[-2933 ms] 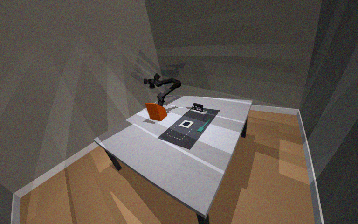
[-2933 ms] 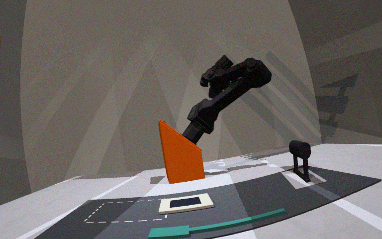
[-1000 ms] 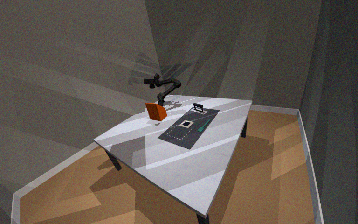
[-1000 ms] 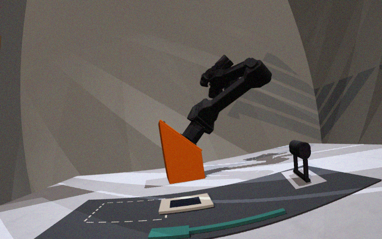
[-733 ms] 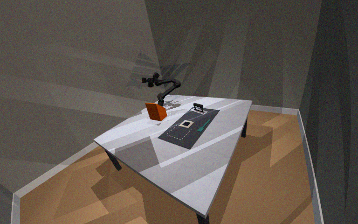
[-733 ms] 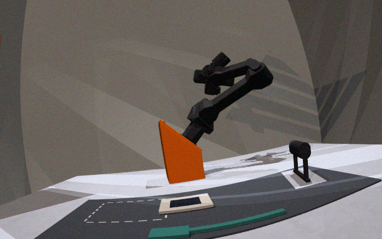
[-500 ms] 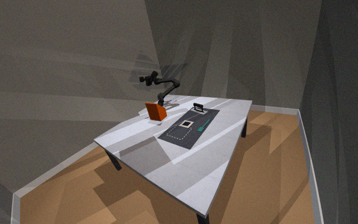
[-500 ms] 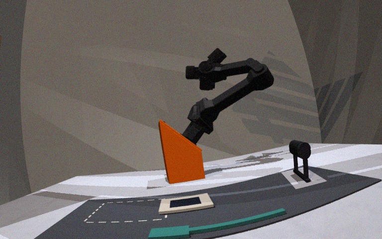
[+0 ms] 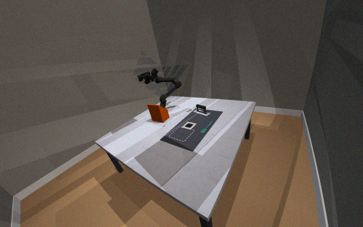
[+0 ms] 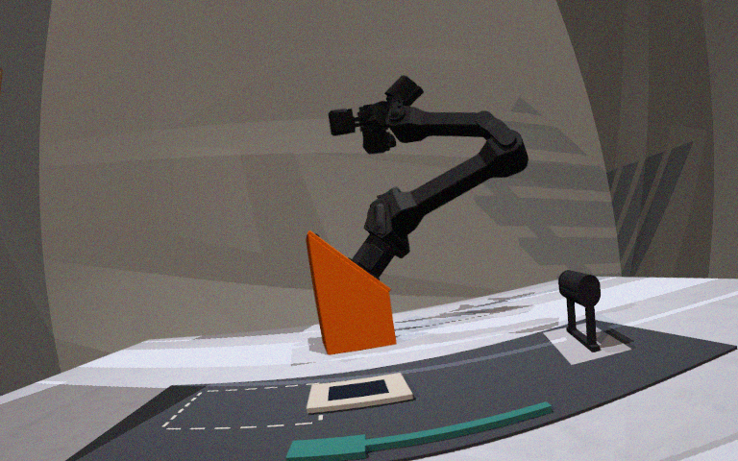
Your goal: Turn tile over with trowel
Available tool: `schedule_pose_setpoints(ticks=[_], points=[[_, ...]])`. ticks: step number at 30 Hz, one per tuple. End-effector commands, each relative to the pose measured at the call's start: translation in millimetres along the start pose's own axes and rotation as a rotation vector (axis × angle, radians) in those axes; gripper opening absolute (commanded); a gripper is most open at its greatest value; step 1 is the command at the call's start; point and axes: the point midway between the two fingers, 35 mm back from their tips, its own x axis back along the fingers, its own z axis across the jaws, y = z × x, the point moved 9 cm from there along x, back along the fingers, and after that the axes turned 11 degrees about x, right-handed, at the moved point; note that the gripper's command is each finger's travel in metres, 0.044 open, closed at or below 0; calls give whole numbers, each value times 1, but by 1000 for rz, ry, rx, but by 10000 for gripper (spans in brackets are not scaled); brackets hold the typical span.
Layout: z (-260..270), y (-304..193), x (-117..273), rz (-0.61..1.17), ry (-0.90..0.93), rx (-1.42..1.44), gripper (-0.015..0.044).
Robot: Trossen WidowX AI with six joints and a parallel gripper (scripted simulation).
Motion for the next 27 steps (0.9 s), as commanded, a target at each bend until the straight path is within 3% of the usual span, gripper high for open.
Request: schedule_pose_setpoints(ticks=[1,27], points=[[-11,-15,2,65,-72,59,270],[-76,-115,76,647,-478,423,270]])
